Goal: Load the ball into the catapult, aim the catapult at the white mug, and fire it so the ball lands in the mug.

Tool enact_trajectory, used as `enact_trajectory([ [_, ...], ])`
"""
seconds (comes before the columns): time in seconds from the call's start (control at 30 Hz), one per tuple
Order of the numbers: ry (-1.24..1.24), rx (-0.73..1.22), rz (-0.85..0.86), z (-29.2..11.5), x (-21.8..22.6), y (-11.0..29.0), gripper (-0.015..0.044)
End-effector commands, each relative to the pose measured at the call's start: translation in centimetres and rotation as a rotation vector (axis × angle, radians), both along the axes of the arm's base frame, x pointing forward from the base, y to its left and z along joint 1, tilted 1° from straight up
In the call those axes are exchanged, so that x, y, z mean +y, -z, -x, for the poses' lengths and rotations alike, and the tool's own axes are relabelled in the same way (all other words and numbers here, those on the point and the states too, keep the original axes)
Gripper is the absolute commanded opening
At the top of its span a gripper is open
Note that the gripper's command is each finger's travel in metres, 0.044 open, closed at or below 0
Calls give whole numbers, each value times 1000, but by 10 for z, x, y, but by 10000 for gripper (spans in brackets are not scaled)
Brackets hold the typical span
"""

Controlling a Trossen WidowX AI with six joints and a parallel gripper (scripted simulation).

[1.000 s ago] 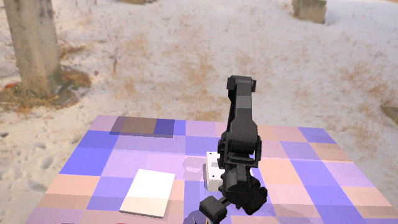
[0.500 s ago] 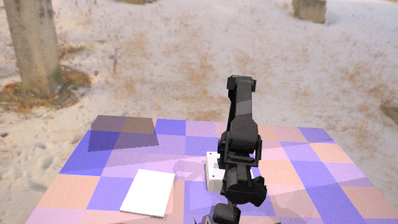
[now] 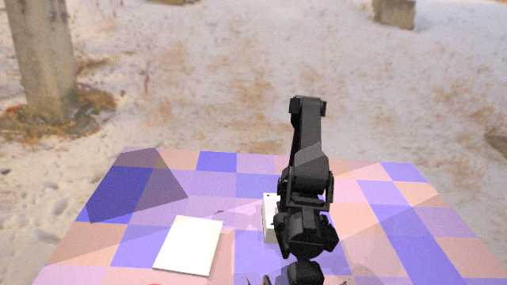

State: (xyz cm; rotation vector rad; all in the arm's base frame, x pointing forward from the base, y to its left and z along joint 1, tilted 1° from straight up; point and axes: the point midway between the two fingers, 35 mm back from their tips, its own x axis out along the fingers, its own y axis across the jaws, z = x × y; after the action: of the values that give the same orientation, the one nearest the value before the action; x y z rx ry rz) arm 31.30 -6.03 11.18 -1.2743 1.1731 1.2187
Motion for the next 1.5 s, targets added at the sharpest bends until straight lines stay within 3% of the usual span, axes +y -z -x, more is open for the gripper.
enact_trajectory([
  [0.0,-25,1,1,0,0,1,440],
  [0.17,-142,3,5,-1,0,44,440],
  [1.47,-148,3,5,-2,-1,100,440],
])
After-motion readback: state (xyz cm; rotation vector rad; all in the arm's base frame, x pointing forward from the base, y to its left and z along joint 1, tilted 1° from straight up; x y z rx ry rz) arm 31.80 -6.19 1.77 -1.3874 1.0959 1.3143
